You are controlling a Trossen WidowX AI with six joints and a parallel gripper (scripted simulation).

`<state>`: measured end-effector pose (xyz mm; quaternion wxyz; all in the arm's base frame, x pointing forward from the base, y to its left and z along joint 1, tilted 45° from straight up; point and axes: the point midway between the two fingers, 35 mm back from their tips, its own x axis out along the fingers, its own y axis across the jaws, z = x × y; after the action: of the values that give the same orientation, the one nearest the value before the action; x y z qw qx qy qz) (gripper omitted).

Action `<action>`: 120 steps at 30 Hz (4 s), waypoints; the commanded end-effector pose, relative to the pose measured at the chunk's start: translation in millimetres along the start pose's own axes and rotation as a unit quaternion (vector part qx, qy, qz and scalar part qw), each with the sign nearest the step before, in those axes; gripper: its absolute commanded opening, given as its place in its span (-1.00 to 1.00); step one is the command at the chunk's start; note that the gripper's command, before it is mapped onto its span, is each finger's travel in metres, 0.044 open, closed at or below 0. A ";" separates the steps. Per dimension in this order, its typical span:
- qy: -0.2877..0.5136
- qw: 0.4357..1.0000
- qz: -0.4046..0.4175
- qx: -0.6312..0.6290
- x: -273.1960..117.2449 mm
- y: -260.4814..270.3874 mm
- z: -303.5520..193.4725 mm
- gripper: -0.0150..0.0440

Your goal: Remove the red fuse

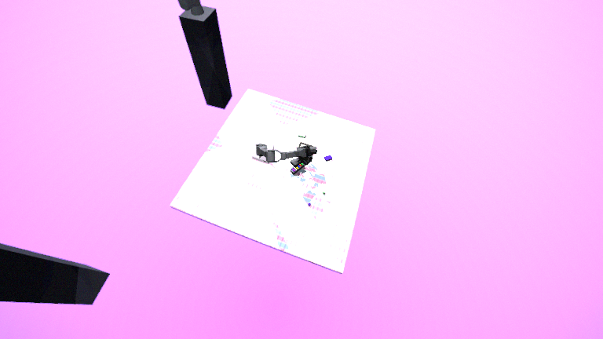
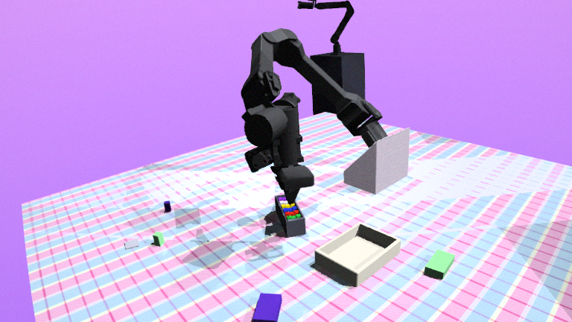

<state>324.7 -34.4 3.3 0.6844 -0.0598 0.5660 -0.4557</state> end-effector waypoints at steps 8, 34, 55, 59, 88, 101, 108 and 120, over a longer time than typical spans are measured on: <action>0.001 1.000 -0.004 -0.005 12.3 -1.4 -1.9 -0.28; 0.001 1.000 -0.004 -0.005 23.6 -1.4 -2.0 -0.28; 0.001 1.000 -0.003 -0.001 29.6 -1.0 -1.3 -0.34; 0.001 1.000 -0.003 -0.001 29.6 -1.0 -1.3 -0.43; 0.001 1.000 -0.003 -0.002 19.1 -0.3 -1.1 -0.49; 0.001 1.000 -0.003 -0.003 12.8 -0.1 -1.2 -0.49; 0.001 1.000 -0.003 -0.003 9.3 -0.1 -1.3 -0.49; 0.001 1.000 -0.003 -0.004 3.5 -0.1 -1.4 -0.49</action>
<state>321.6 -37.9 -1.5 0.6805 -0.0683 0.5706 -0.4547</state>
